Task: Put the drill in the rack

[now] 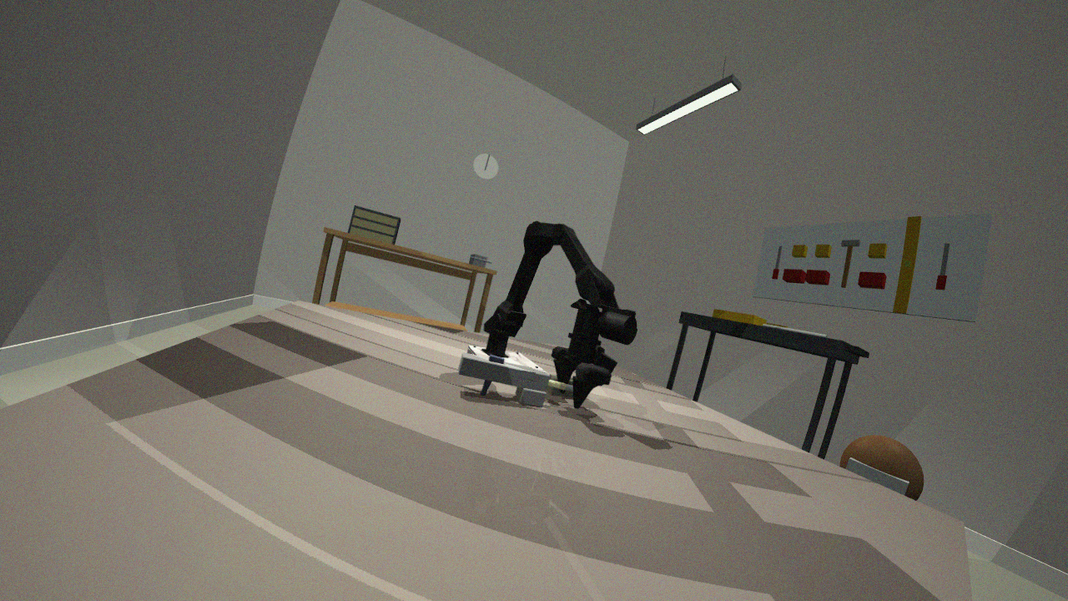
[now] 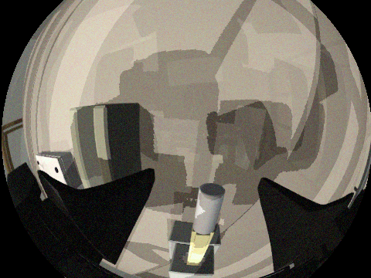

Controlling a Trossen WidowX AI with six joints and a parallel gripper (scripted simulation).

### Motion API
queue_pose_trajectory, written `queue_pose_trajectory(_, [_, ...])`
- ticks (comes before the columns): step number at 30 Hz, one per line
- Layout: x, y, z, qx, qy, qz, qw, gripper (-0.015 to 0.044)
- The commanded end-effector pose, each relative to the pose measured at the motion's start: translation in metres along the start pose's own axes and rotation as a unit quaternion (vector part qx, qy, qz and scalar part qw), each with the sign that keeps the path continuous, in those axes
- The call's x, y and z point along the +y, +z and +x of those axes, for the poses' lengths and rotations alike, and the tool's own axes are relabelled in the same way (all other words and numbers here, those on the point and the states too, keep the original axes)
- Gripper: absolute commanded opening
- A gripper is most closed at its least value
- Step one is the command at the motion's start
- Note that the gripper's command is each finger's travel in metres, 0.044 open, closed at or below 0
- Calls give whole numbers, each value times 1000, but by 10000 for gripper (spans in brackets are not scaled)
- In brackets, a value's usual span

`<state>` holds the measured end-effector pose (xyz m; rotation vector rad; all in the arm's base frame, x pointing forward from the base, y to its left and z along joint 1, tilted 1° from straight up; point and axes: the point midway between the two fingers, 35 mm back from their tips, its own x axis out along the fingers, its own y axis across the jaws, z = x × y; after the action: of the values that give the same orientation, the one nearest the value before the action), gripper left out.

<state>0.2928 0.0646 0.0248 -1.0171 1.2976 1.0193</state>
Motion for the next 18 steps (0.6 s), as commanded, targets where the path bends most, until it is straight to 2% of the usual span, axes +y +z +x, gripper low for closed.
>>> queue_pose_trajectory(1, [0, -3, 1, 1, 2, -1, 1000, 440])
queue_pose_trajectory(18, [0, -9, 3, 1, 2, -1, 1000, 440])
